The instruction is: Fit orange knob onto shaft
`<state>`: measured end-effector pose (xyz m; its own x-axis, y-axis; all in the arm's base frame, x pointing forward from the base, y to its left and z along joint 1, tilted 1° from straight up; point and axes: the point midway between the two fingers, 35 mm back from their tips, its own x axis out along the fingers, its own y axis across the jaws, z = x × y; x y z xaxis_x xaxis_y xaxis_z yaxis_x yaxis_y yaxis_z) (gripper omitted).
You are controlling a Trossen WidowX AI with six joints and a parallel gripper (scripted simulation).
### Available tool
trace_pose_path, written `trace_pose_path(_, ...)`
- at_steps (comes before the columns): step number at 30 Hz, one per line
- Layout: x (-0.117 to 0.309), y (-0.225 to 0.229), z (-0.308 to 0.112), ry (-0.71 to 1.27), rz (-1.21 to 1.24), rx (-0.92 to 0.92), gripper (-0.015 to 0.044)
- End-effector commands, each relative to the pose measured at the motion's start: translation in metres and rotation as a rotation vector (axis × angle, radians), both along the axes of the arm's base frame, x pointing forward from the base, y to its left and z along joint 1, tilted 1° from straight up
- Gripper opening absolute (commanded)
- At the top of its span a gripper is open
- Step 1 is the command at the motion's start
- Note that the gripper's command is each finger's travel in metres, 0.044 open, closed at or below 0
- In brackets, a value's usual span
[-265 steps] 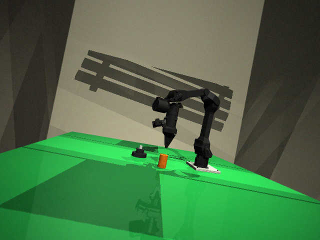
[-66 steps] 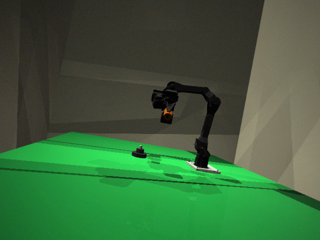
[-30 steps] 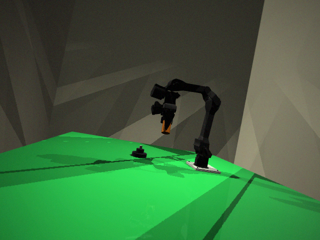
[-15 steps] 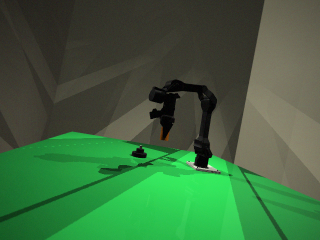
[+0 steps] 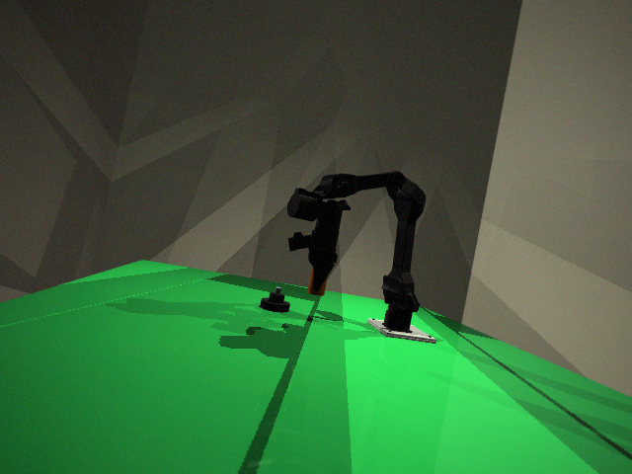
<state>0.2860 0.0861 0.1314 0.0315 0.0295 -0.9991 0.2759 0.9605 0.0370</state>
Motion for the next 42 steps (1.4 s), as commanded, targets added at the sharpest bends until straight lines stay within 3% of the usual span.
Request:
trace_pose_path(1, 0.003, 0.001, -0.020, 0.002, -0.005, -0.006, 0.0000)
trace_pose_path(16, 0.009, 0.004, -0.086, -0.007, -0.006, -0.012, 0.0000)
trace_pose_path(25, 0.009, 0.005, -0.089, -0.007, -0.006, -0.012, 0.0000)
trace_pose_path(34, 0.009, 0.005, -0.087, -0.006, -0.002, -0.010, 0.0236)
trace_pose_path(42, 0.009, 0.005, -0.087, -0.006, -0.002, -0.010, 0.0240)
